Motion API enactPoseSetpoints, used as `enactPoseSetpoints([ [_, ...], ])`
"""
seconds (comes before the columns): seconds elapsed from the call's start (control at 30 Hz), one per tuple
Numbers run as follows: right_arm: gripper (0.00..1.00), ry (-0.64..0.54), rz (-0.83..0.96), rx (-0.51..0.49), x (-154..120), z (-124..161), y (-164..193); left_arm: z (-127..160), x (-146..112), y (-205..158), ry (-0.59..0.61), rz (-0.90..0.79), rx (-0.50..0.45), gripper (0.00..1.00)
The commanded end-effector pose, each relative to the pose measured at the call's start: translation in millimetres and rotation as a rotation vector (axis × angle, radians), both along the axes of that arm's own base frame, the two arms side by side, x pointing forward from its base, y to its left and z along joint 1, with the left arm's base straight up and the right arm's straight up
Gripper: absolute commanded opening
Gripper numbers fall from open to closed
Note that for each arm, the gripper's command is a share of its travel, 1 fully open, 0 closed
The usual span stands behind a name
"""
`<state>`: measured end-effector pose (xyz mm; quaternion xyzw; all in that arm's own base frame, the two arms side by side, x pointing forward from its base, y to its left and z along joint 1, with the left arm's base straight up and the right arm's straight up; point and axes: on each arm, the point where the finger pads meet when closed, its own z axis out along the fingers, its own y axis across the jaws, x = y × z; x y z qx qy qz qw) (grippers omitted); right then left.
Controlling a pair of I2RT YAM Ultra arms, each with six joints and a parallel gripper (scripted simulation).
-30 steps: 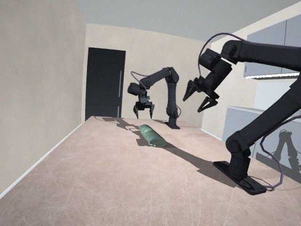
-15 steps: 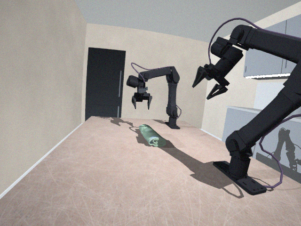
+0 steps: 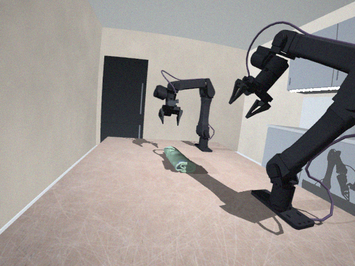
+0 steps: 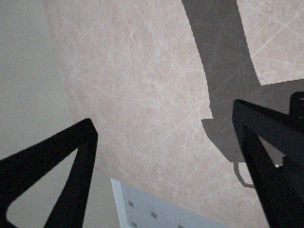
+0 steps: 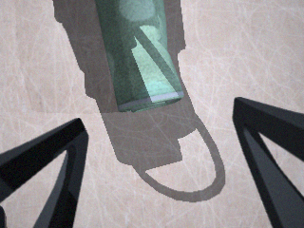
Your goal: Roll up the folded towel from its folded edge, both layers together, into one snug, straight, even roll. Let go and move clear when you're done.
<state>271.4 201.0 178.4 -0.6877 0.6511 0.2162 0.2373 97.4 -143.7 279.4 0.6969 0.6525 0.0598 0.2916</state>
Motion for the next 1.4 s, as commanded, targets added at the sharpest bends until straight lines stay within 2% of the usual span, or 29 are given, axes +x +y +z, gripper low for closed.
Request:
enactPoseSetpoints([
  [0.0, 0.85, -0.056, 0.004, -0.012, -13.3, 11.8, -15.0, -3.6, 0.7, 0.2, -0.012, 0.033, 0.003, 0.85],
  [0.83, 0.85, -0.383, 0.004, -0.189, -86.1, 33.8, -104.7, -44.9, -12.4, -12.1, -0.016, 0.057, 0.000, 0.85],
  [1.37, 0.85, -0.496, 0.004, -0.251, -111.2, 41.4, -135.7, -59.1, -17.0, -16.3, -0.018, 0.065, -0.001, 0.85],
])
